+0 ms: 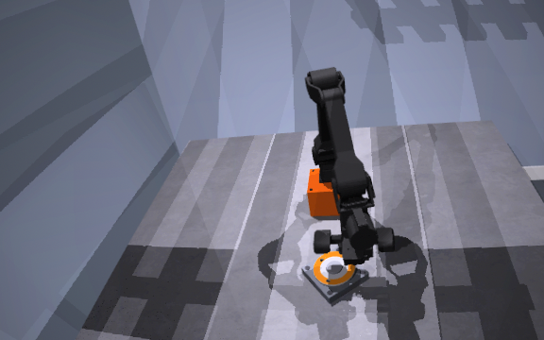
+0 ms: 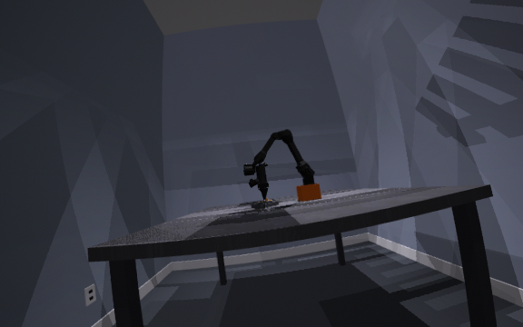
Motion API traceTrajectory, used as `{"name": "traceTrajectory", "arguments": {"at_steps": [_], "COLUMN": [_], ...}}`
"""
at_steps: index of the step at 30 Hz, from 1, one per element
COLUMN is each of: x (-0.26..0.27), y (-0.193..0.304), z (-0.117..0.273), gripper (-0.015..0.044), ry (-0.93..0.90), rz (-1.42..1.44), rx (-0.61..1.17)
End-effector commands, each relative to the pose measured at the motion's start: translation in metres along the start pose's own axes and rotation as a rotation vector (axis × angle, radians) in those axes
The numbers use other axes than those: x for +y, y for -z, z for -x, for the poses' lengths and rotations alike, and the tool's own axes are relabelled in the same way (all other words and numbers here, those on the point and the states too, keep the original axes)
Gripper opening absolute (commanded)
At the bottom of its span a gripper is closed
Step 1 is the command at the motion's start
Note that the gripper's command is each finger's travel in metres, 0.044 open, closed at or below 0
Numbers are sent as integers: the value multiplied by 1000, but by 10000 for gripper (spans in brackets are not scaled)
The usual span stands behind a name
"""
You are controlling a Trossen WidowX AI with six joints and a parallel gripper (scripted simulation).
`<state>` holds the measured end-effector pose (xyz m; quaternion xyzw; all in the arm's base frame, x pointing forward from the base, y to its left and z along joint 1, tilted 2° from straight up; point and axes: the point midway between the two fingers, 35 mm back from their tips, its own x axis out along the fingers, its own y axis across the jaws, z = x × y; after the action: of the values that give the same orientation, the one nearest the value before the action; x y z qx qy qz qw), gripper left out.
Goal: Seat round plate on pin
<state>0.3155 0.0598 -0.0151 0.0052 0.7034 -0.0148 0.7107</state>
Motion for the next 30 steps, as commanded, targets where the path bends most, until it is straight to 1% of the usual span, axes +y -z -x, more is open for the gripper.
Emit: {"name": "traceTrajectory", "arguments": {"at_steps": [1, 22, 30], "x": [0, -3, -5], "y": [7, 18, 20], "z": [-1, 0, 41], "gripper": [0, 0, 0], "ry": [-4, -4, -4], "rz": [-5, -5, -5], "rx": [7, 8, 8]}}
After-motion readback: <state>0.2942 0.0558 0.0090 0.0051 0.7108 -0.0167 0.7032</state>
